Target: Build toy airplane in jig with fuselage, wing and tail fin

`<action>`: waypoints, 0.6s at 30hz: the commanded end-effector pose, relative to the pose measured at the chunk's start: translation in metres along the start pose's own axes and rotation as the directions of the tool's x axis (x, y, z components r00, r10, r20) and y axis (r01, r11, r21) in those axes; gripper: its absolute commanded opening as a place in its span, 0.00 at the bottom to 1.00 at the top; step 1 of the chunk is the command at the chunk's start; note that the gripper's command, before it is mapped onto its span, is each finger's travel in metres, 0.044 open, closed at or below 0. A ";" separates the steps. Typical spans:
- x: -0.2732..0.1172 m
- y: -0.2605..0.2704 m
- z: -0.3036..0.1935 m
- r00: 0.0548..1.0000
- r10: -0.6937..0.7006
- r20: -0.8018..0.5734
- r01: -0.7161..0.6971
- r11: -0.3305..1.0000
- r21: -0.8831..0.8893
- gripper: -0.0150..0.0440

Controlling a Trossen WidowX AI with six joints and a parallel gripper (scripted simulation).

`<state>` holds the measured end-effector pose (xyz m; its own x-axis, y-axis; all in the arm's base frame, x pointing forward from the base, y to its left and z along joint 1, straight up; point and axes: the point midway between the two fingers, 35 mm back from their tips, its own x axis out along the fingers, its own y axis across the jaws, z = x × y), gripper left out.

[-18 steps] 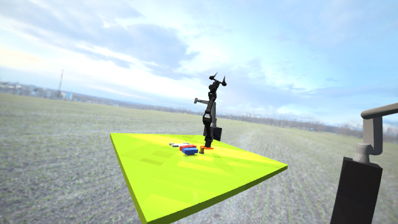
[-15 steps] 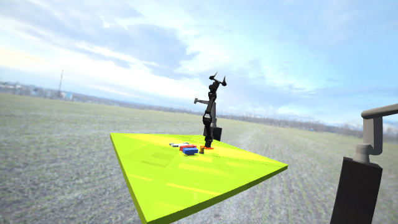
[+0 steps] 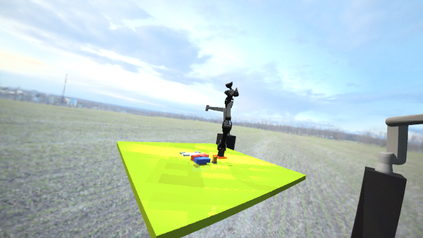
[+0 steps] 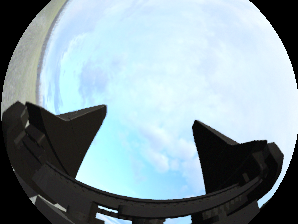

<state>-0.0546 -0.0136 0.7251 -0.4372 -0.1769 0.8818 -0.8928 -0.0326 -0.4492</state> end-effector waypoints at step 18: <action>-0.118 0.037 0.300 0.418 -0.001 0.908 -0.816 0.439 0.376 1.00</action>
<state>-0.0398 -0.2553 0.5992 -0.2169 -0.9004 0.3771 -0.1504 -0.3508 -0.9243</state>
